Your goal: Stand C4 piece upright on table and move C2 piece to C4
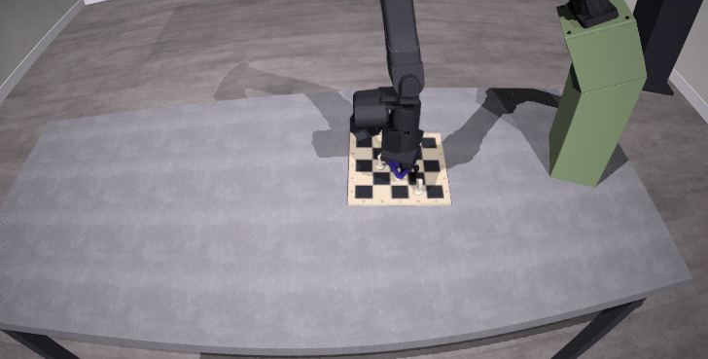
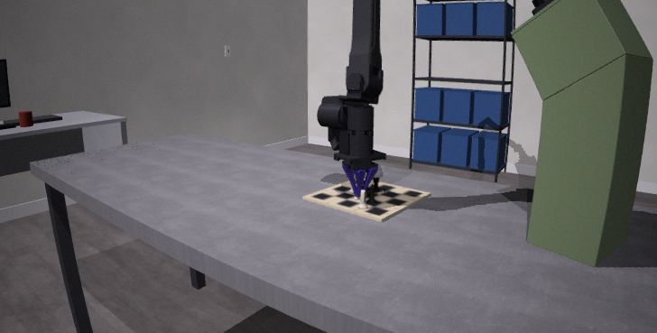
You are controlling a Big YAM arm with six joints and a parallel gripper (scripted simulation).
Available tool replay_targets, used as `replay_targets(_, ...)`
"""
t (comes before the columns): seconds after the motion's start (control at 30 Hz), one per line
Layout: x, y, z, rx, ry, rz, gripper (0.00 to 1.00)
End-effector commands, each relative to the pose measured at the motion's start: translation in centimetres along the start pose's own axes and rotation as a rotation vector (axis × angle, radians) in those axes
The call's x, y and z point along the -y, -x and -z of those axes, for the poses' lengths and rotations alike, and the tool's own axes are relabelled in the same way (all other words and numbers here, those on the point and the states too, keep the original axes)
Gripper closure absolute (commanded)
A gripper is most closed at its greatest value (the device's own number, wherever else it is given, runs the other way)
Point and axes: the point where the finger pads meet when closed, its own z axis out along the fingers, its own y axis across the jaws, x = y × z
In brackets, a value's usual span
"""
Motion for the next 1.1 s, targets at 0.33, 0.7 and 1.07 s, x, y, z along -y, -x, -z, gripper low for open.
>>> replay_targets(0.33,0.4,1.2,0.2,0.021,0.005,-0.008,1.0)
replay_targets(0.7,-0.4,0.7,2.1,0.013,0.01,-0.005,1.0)
replay_targets(1.07,-0.7,0.6,8.4,0.017,0.013,-0.002,1.0)
